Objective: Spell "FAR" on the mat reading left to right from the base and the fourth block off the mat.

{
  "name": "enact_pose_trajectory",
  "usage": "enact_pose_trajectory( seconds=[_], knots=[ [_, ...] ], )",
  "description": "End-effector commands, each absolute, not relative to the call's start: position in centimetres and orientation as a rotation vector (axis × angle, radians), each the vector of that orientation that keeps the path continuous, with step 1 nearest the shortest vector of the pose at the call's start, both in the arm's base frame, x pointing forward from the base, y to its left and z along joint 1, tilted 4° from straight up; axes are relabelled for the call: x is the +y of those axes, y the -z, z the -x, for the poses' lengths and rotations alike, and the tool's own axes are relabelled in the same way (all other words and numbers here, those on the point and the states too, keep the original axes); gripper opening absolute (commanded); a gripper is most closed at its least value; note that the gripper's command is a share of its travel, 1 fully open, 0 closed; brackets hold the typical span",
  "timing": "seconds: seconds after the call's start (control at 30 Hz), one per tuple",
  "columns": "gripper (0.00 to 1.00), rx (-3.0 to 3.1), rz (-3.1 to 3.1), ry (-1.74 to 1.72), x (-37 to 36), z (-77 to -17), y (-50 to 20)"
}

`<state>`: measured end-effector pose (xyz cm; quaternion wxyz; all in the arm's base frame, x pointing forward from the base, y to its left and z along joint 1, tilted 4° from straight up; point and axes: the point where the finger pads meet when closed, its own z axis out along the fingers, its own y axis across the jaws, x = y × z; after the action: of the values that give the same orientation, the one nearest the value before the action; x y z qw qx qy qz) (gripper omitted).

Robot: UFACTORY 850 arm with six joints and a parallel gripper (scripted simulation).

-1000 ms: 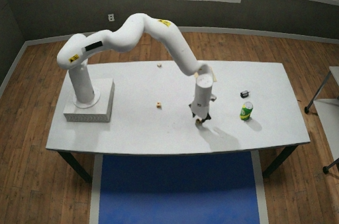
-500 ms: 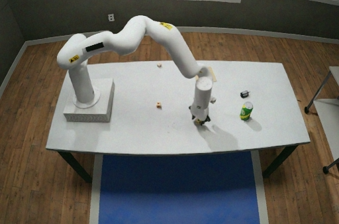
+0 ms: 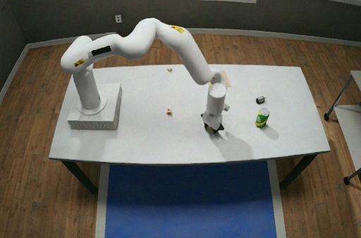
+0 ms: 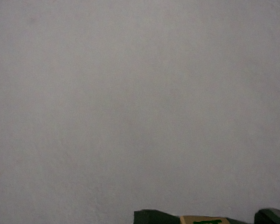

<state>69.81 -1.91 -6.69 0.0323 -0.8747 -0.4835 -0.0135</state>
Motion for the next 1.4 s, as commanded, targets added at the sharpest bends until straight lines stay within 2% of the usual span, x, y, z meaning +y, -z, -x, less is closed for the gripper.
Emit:
enact_pose_trajectory(
  seconds=[0.0,0.93,0.97,1.37],
  knots=[
    [0.64,-1.489,2.694,0.045,-1.91,-69.92,6.6],
    [0.64,-1.489,2.694,0.045,-1.91,-69.92,6.6],
    [0.43,-1.489,2.694,0.045,-1.91,-69.92,6.6],
    [0.43,-1.489,2.694,0.045,-1.91,-69.92,6.6]
  ],
)
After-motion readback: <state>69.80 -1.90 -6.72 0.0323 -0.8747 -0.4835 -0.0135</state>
